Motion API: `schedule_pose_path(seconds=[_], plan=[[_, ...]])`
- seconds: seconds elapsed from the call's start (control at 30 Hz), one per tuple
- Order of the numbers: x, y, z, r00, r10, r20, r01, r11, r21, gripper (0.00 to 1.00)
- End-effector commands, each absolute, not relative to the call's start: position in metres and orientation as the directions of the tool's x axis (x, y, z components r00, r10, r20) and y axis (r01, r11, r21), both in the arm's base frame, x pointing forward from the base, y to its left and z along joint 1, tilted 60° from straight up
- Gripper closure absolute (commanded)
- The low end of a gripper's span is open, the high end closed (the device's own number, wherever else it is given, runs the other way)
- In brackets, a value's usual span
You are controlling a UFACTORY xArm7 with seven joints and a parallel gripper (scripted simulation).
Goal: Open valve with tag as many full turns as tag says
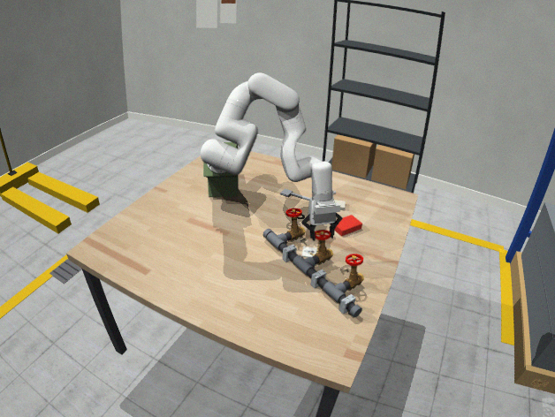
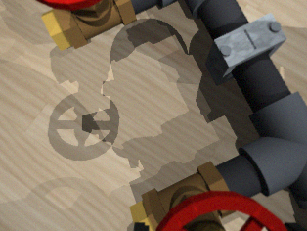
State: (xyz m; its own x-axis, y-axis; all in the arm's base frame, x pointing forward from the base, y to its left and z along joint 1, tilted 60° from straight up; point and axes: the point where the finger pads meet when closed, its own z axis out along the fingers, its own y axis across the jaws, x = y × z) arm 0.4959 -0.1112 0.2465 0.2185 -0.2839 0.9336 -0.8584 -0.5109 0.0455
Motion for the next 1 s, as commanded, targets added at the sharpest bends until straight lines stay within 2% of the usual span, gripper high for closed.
schedule_pose_path(seconds=[0.0, 0.2, 0.27, 0.3, 0.53, 0.77, 0.83, 0.87, 0.97], plan=[[0.4967, -0.1095, 0.2473, 0.447, -0.134, 0.884, -0.756, -0.584, 0.294, 1.00], [0.4967, -0.1094, 0.2473, 0.642, 0.038, 0.766, -0.603, -0.592, 0.535, 1.00], [0.4967, -0.1094, 0.2473, 0.642, 0.038, 0.766, -0.603, -0.592, 0.535, 1.00], [0.4967, -0.1094, 0.2473, 0.720, 0.120, 0.684, -0.506, -0.584, 0.635, 1.00], [0.4967, -0.1094, 0.2472, 0.834, 0.282, 0.474, -0.284, -0.517, 0.808, 1.00], [0.4967, -0.1093, 0.2472, 0.881, 0.437, 0.180, 0.005, -0.390, 0.921, 1.00], [0.4967, -0.1093, 0.2472, 0.881, 0.437, 0.180, 0.005, -0.390, 0.921, 1.00], [0.4967, -0.1093, 0.2472, 0.871, 0.489, 0.050, 0.130, -0.326, 0.936, 1.00], [0.4967, -0.1093, 0.2472, 0.853, 0.520, -0.045, 0.215, -0.273, 0.938, 1.00]])
